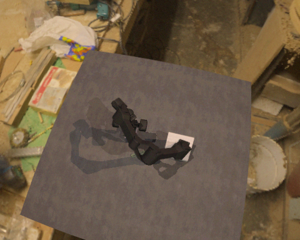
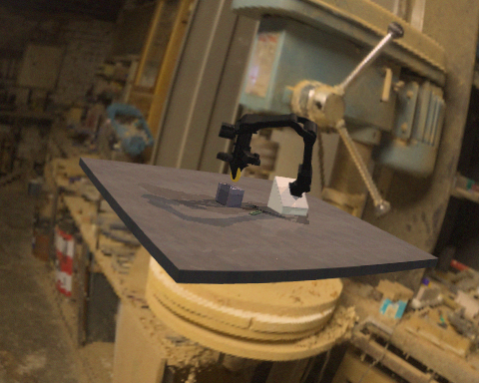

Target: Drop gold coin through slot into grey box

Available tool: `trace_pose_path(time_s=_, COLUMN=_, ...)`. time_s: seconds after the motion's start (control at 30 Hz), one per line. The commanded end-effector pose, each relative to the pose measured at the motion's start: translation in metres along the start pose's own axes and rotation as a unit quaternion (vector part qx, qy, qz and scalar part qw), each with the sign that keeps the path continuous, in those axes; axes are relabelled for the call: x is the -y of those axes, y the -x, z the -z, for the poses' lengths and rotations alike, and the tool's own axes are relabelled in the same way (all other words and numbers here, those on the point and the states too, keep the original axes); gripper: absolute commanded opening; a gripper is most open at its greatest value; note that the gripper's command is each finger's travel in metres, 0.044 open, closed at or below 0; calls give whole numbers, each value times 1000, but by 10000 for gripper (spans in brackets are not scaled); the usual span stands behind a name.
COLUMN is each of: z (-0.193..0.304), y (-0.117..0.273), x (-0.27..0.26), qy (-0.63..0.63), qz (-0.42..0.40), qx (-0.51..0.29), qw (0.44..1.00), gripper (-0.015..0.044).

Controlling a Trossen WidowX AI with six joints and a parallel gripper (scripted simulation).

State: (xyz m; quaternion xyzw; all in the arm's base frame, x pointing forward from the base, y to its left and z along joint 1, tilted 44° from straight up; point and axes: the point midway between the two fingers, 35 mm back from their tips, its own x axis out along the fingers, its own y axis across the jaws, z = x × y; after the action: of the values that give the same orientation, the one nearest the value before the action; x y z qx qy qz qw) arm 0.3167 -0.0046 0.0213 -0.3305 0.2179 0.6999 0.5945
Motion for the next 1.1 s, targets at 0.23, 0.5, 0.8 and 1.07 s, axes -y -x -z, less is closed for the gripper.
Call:
trace_pose_path(time_s=0.23, z=-1, y=0, x=0, qy=0, qz=0, qx=0, qw=1000, gripper=0)
trace_pose_path(time_s=0.5, z=4, y=-1, x=1, qy=4, qz=0, qx=0, qw=1000, gripper=0)
trace_pose_path(time_s=0.8, z=4, y=0, x=1, qy=3, qz=1, qx=0, qw=1000, gripper=0)
trace_pose_path(time_s=1.07, z=4, y=-1, x=1, qy=3, qz=1, qx=1, qw=1000, gripper=0)
